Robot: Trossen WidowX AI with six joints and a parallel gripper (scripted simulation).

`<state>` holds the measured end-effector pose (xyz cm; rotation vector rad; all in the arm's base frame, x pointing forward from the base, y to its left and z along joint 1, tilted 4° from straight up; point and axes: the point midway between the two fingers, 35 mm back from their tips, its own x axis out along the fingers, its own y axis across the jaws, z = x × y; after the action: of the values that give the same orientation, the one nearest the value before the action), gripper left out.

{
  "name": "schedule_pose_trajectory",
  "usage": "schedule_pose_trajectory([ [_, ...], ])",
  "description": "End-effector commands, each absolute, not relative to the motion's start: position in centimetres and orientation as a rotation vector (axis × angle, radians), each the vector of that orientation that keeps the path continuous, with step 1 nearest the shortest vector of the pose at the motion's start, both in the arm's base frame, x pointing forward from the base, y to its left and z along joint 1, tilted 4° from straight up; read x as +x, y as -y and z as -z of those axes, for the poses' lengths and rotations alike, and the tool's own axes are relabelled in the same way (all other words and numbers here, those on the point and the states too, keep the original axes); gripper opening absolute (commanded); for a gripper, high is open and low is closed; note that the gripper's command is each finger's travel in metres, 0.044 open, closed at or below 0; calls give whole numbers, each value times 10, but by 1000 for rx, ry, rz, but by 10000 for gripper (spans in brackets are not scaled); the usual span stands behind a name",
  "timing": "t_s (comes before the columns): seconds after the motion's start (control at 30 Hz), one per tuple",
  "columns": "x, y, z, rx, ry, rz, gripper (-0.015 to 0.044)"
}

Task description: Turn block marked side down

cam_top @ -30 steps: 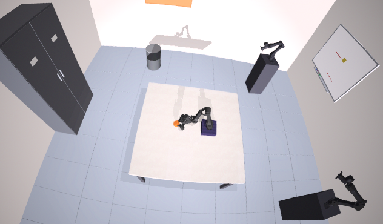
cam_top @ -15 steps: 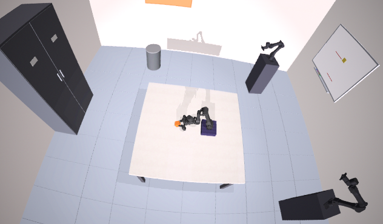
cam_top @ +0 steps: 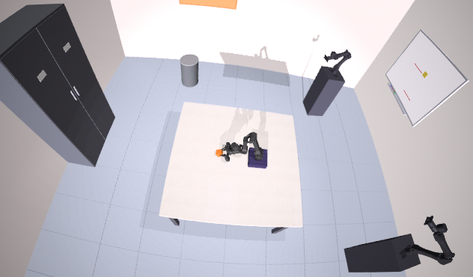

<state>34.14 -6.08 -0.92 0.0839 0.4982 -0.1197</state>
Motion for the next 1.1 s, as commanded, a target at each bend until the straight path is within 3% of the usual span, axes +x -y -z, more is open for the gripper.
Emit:
schedule_pose_trajectory([
  [0.0,342,60,8,89,-491,116,79],
  [0.47,342,60,8,89,-491,116,440],
  [1.07,342,60,8,89,-491,116,440],
])
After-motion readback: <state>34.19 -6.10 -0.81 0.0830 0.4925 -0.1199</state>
